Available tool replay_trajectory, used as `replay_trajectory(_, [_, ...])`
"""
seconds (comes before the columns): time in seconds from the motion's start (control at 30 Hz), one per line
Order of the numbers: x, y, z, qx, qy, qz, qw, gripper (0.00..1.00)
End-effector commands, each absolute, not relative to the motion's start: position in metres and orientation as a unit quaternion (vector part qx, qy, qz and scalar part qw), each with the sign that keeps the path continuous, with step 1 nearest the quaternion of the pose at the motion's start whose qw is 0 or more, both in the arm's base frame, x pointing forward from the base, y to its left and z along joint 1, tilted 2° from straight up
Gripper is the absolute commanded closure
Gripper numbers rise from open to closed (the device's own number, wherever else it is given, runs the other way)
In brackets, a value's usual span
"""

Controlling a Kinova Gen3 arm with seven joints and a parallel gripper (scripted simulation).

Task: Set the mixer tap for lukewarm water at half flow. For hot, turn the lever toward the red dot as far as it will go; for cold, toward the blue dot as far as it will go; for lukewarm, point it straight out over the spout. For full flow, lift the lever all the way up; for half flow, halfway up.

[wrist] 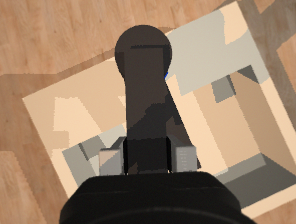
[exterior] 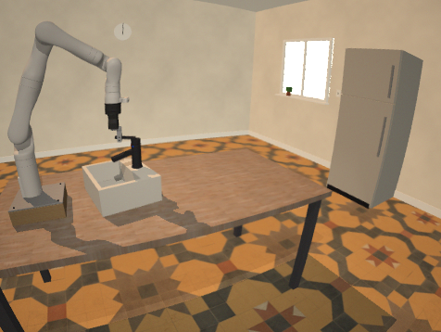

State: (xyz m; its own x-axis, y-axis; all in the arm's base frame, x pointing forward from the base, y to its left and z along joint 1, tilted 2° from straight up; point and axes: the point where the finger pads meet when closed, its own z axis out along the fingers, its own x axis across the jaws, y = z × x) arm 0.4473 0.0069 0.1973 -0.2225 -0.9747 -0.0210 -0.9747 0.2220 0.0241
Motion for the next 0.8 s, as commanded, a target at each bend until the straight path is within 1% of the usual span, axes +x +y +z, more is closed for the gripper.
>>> replay_trajectory(0.0, [0.447,0.005,0.198,-0.632,0.775,0.016,0.002,1.0])
replay_trajectory(0.77, [0.446,-0.018,0.197,-0.739,0.673,0.015,0.005,1.0])
